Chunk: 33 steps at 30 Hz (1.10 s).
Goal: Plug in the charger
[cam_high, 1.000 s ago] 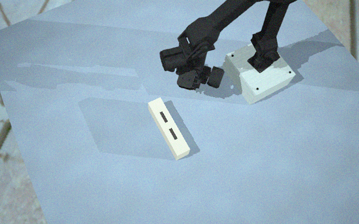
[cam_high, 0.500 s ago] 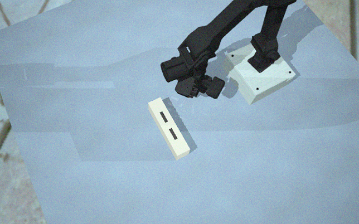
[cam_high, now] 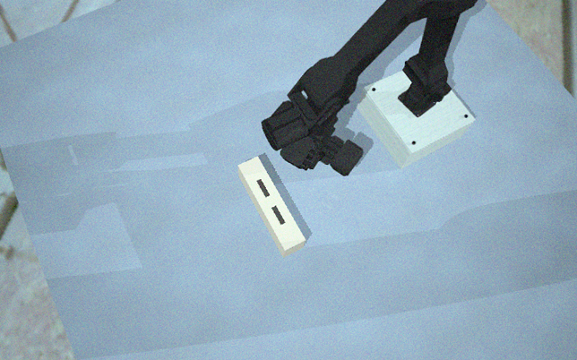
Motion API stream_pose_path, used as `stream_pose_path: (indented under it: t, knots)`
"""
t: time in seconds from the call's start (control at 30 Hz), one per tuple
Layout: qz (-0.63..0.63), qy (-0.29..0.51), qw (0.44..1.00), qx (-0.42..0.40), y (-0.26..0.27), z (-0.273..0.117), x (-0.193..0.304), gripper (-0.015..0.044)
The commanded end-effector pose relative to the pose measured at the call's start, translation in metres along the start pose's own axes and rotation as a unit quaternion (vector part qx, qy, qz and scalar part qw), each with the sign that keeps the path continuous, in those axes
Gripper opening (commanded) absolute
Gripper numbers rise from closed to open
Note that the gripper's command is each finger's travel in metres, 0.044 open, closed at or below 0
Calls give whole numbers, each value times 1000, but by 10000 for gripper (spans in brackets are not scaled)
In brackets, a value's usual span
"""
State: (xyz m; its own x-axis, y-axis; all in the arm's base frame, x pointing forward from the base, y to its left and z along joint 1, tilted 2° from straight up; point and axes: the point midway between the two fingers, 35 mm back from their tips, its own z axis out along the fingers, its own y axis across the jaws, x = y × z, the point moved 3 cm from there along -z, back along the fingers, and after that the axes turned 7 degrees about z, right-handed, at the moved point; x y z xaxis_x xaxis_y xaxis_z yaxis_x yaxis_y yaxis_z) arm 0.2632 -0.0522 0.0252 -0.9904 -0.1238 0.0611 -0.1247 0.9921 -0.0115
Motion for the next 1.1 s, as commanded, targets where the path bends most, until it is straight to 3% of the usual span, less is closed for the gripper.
stream_pose_path:
  t: [0.0,1.07]
  knots:
    - [21,-5,1000,-2,7,0,-7,0]
    - [163,1,986,-14,61,13,-29,0]
